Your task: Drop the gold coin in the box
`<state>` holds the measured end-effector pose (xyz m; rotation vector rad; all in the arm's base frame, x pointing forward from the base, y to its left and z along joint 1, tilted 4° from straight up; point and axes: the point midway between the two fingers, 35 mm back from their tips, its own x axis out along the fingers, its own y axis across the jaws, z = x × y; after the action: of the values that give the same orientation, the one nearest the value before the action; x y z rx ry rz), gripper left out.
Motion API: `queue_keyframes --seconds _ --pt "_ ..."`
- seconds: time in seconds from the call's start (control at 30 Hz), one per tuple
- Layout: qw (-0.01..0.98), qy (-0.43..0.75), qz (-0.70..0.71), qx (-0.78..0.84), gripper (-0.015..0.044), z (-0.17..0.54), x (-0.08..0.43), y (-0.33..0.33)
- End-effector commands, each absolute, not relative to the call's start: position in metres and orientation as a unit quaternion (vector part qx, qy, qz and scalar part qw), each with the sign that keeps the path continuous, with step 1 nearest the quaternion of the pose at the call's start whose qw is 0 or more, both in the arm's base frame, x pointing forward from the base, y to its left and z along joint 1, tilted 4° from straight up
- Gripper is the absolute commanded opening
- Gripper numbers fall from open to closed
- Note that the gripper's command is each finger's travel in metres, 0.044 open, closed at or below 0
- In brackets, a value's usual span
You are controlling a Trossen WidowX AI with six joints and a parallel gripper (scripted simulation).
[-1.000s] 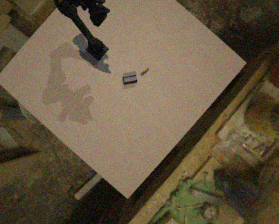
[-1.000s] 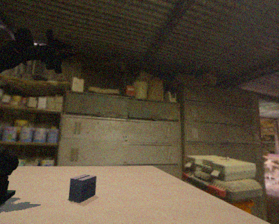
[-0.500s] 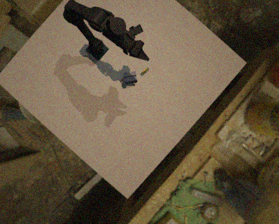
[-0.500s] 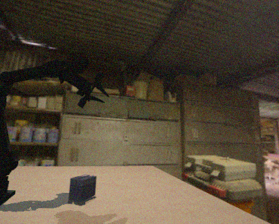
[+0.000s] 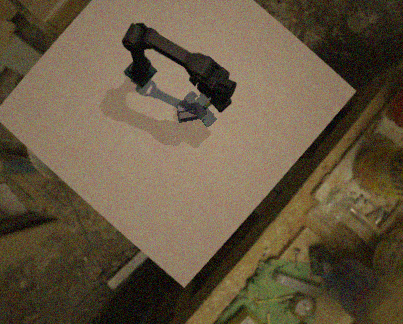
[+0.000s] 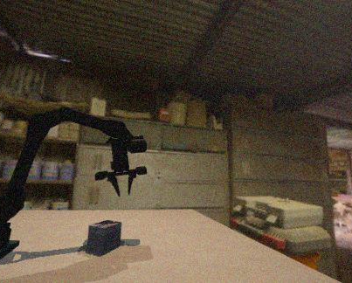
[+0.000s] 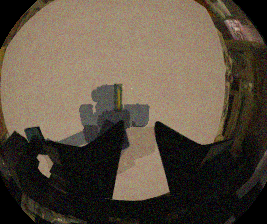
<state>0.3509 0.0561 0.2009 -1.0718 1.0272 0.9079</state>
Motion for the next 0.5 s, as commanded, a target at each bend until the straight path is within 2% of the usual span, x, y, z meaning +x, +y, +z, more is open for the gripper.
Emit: queue_keyframes --seconds 0.0,0.23,0.47 --pt "0.593 0.518 0.429 -0.444 0.0161 0.162 0.337 0.064" --pt "0.593 0.518 0.429 -0.444 0.0161 0.161 0.344 0.064" --pt "0.593 0.518 0.429 -0.444 0.0161 0.128 0.347 0.066"
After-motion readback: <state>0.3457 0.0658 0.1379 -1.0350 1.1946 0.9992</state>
